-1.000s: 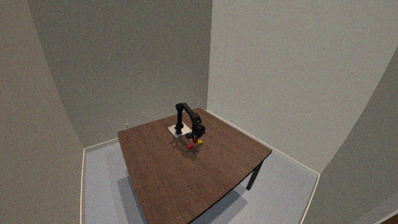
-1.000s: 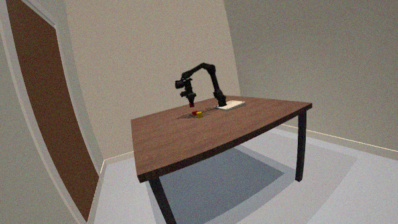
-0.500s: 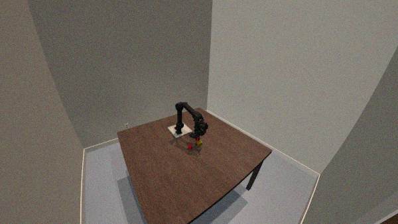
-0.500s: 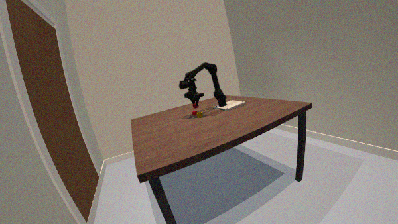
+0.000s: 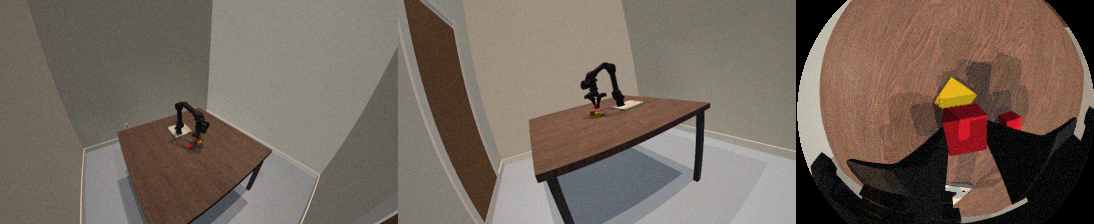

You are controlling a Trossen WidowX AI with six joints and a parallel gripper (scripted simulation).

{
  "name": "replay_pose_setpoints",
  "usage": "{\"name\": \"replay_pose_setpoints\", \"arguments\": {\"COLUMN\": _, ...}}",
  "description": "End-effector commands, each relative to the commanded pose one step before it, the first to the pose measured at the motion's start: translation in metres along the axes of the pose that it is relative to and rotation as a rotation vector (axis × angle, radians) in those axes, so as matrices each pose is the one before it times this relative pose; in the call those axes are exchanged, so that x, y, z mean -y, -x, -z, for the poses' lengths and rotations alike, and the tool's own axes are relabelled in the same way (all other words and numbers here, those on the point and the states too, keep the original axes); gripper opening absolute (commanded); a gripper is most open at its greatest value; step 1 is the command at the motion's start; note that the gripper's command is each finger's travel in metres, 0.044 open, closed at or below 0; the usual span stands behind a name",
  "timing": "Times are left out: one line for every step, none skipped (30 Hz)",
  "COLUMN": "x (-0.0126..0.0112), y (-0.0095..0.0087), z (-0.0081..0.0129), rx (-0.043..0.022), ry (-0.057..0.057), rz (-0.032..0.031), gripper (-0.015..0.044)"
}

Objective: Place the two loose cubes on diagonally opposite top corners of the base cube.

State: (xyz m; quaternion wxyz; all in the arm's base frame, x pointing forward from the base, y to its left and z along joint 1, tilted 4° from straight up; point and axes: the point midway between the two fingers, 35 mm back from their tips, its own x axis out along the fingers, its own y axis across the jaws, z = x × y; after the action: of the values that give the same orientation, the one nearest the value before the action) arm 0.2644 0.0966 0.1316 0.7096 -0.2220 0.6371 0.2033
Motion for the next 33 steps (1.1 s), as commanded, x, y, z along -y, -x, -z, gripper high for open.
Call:
{"name": "replay_pose_setpoints", "arguments": {"x": -0.00115, "y": -0.00203, "z": 0.00201, "rx": -0.00662, "ry": 0.0152, "rz": 0.00178, "gripper": 0.0105}}
{"name": "replay_pose_setpoints", "arguments": {"x": 0.0, "y": 0.0, "z": 0.0, "rx": 0.0, "ry": 0.0, "rz": 0.0, "gripper": 0.0105}}
{"name": "replay_pose_setpoints", "arguments": {"x": 0.0, "y": 0.0, "z": 0.0, "rx": 0.0, "ry": 0.0, "rz": 0.0, "gripper": 0.0105}}
{"name": "replay_pose_setpoints", "arguments": {"x": 0.0, "y": 0.0, "z": 0.0, "rx": 0.0, "ry": 0.0, "rz": 0.0, "gripper": 0.0105}}
{"name": "replay_pose_setpoints", "arguments": {"x": 0.0, "y": 0.0, "z": 0.0, "rx": 0.0, "ry": 0.0, "rz": 0.0, "gripper": 0.0105}}
{"name": "replay_pose_setpoints", "arguments": {"x": -0.00001, "y": -0.0003, "z": -0.00002, "rx": 0.0, "ry": 0.0, "rz": 0.0, "gripper": 0.0105}}
{"name": "replay_pose_setpoints", "arguments": {"x": -0.00002, "y": -0.00088, "z": -0.00007, "rx": 0.0, "ry": 0.0001, "rz": 0.0, "gripper": 0.0105}}
{"name": "replay_pose_setpoints", "arguments": {"x": -0.00004, "y": -0.00147, "z": -0.00011, "rx": 0.00001, "ry": 0.0002, "rz": 0.0, "gripper": 0.0105}}
{"name": "replay_pose_setpoints", "arguments": {"x": -0.00005, "y": -0.00186, "z": -0.00013, "rx": 0.00001, "ry": 0.0002, "rz": 0.0, "gripper": 0.0105}}
{"name": "replay_pose_setpoints", "arguments": {"x": -0.00006, "y": -0.00187, "z": -0.00012, "rx": 0.00001, "ry": 0.0002, "rz": 0.0, "gripper": 0.0105}}
{"name": "replay_pose_setpoints", "arguments": {"x": -0.00006, "y": -0.00187, "z": -0.0001, "rx": 0.0, "ry": 0.0002, "rz": 0.0, "gripper": 0.0105}}
{"name": "replay_pose_setpoints", "arguments": {"x": -0.00006, "y": -0.00187, "z": -0.00009, "rx": 0.0, "ry": 0.0002, "rz": 0.0, "gripper": 0.0105}}
{"name": "replay_pose_setpoints", "arguments": {"x": -0.00007, "y": -0.00186, "z": -0.00008, "rx": 0.0, "ry": 0.0002, "rz": 0.0, "gripper": 0.0105}}
{"name": "replay_pose_setpoints", "arguments": {"x": -0.00007, "y": -0.00186, "z": -0.00006, "rx": 0.0, "ry": 0.0002, "rz": 0.0, "gripper": 0.0105}}
{"name": "replay_pose_setpoints", "arguments": {"x": -0.00007, "y": -0.00186, "z": -0.00005, "rx": 0.0, "ry": 0.0002, "rz": 0.0, "gripper": 0.0105}}
{"name": "replay_pose_setpoints", "arguments": {"x": -0.00008, "y": -0.00186, "z": -0.00004, "rx": 0.0, "ry": 0.0002, "rz": 0.0, "gripper": 0.0105}}
{"name": "replay_pose_setpoints", "arguments": {"x": -0.00008, "y": -0.00186, "z": -0.00002, "rx": 0.0, "ry": 0.0002, "rz": 0.0, "gripper": 0.0105}}
{"name": "replay_pose_setpoints", "arguments": {"x": -0.00008, "y": -0.00185, "z": -0.00001, "rx": -0.00001, "ry": 0.0002, "rz": 0.0, "gripper": 0.0105}}
{"name": "replay_pose_setpoints", "arguments": {"x": -0.00009, "y": -0.00184, "z": 0.0, "rx": -0.00001, "ry": 0.0002, "rz": 0.0, "gripper": 0.0105}}
{"name": "replay_pose_setpoints", "arguments": {"x": -0.00007, "y": -0.00146, "z": 0.00001, "rx": -0.00001, "ry": 0.0002, "rz": 0.0, "gripper": 0.0105}}
{"name": "replay_pose_setpoints", "arguments": {"x": -0.00004, "y": -0.00087, "z": 0.00001, "rx": 0.0, "ry": 0.0001, "rz": 0.0, "gripper": 0.0105}}
{"name": "replay_pose_setpoints", "arguments": {"x": -0.00001, "y": -0.00029, "z": 0.0, "rx": 0.0, "ry": 0.0, "rz": 0.0, "gripper": 0.0105}}
{"name": "replay_pose_setpoints", "arguments": {"x": 0.0, "y": 0.0, "z": 0.0, "rx": 0.0, "ry": 0.0, "rz": 0.0, "gripper": 0.0105}}
{"name": "replay_pose_setpoints", "arguments": {"x": 0.0, "y": 0.0, "z": 0.0, "rx": 0.0, "ry": 0.0, "rz": 0.0, "gripper": 0.0105}}
{"name": "replay_pose_setpoints", "arguments": {"x": 0.0, "y": 0.0, "z": 0.0, "rx": 0.0, "ry": 0.0, "rz": 0.0, "gripper": 0.0105}}
{"name": "replay_pose_setpoints", "arguments": {"x": 0.0, "y": 0.0, "z": 0.0, "rx": 0.0, "ry": 0.0, "rz": 0.0, "gripper": 0.0105}}
{"name": "replay_pose_setpoints", "arguments": {"x": 0.0, "y": 0.0, "z": 0.0, "rx": 0.0, "ry": 0.0, "rz": 0.0, "gripper": 0.0105}}
{"name": "replay_pose_setpoints", "arguments": {"x": 0.0, "y": 0.0, "z": 0.0, "rx": 0.0, "ry": 0.0, "rz": 0.0, "gripper": 0.0105}}
{"name": "replay_pose_setpoints", "arguments": {"x": 0.0, "y": 0.0, "z": 0.0, "rx": 0.0, "ry": 0.0, "rz": 0.0, "gripper": 0.0105}}
{"name": "replay_pose_setpoints", "arguments": {"x": 0.0, "y": 0.0, "z": 0.0, "rx": 0.0, "ry": 0.0, "rz": 0.0, "gripper": 0.0105}}
{"name": "replay_pose_setpoints", "arguments": {"x": 0.0, "y": 0.0, "z": 0.0, "rx": 0.0, "ry": 0.0, "rz": 0.0, "gripper": 0.0105}}
{"name": "replay_pose_setpoints", "arguments": {"x": 0.0, "y": 0.0, "z": 0.0, "rx": 0.0, "ry": 0.0, "rz": 0.0, "gripper": 0.0105}}
{"name": "replay_pose_setpoints", "arguments": {"x": 0.0, "y": 0.0, "z": 0.0, "rx": 0.0, "ry": 0.0, "rz": 0.0, "gripper": 0.0105}}
